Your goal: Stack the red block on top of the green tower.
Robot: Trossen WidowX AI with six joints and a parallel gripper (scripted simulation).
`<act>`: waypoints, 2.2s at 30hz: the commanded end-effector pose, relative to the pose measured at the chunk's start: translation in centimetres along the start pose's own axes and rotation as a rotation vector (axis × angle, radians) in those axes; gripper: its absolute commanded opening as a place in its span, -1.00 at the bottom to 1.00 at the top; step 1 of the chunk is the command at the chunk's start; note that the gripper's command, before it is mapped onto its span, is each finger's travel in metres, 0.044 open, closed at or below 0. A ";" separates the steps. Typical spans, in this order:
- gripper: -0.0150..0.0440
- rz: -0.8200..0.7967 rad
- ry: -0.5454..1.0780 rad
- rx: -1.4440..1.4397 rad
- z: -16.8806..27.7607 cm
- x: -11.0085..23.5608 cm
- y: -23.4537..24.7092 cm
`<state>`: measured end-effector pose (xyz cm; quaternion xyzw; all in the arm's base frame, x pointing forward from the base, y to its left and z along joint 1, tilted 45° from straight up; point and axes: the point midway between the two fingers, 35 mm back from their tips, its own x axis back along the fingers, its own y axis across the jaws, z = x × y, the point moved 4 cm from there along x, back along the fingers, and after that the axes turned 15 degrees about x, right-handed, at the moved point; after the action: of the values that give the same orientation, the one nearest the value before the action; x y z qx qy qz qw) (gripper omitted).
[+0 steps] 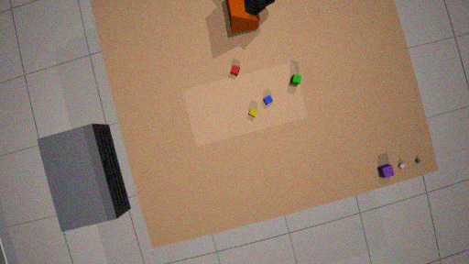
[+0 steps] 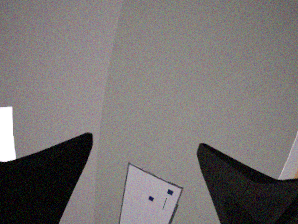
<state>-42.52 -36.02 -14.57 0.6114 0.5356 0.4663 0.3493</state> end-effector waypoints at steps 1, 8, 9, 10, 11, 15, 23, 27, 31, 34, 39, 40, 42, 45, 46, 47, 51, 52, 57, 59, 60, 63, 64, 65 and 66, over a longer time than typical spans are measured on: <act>0.95 0.000 0.002 0.000 0.1 -0.1 0.0; 1.00 0.021 0.133 0.018 4.9 -4.4 2.2; 1.00 0.026 0.161 0.023 5.9 -5.2 2.7; 1.00 0.030 0.188 0.028 7.0 -5.9 3.1; 1.00 0.037 0.216 0.031 8.2 -6.6 3.4; 1.00 0.060 0.325 0.061 12.5 -9.0 5.1; 1.00 0.092 0.549 0.153 21.4 -12.0 9.1; 1.00 0.104 0.667 0.210 26.0 -12.6 11.1; 1.00 0.114 0.786 0.271 30.7 -12.6 13.0; 1.00 0.122 0.873 0.319 33.9 -12.1 14.2; 1.00 0.130 1.020 0.405 39.1 -10.7 16.0; 1.00 0.131 1.051 0.423 40.1 -10.3 16.4; 1.00 0.130 1.108 0.464 42.1 -9.5 17.1; 1.00 0.127 1.195 0.528 44.8 -8.1 18.2; 1.00 0.125 1.225 0.550 45.7 -7.6 18.5; 1.00 0.123 1.254 0.572 46.6 -7.0 18.8; 1.00 0.110 1.374 0.661 49.9 -4.6 20.0; 1.00 0.105 1.404 0.683 50.7 -3.9 20.3; 1.00 0.076 1.556 0.793 54.2 -0.3 21.6; 1.00 0.062 1.618 0.838 55.4 1.3 22.1; 1.00 0.055 1.649 0.861 56.0 2.2 22.3; 1.00 0.036 1.750 0.917 57.7 4.9 23.0; 1.00 0.030 1.783 0.935 58.2 5.8 23.2; 1.00 0.023 1.817 0.954 58.7 6.8 23.4; 1.00 0.016 1.851 0.973 59.1 7.7 23.6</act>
<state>19.27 -31.60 -11.15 0.1402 0.7230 0.5130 -0.4409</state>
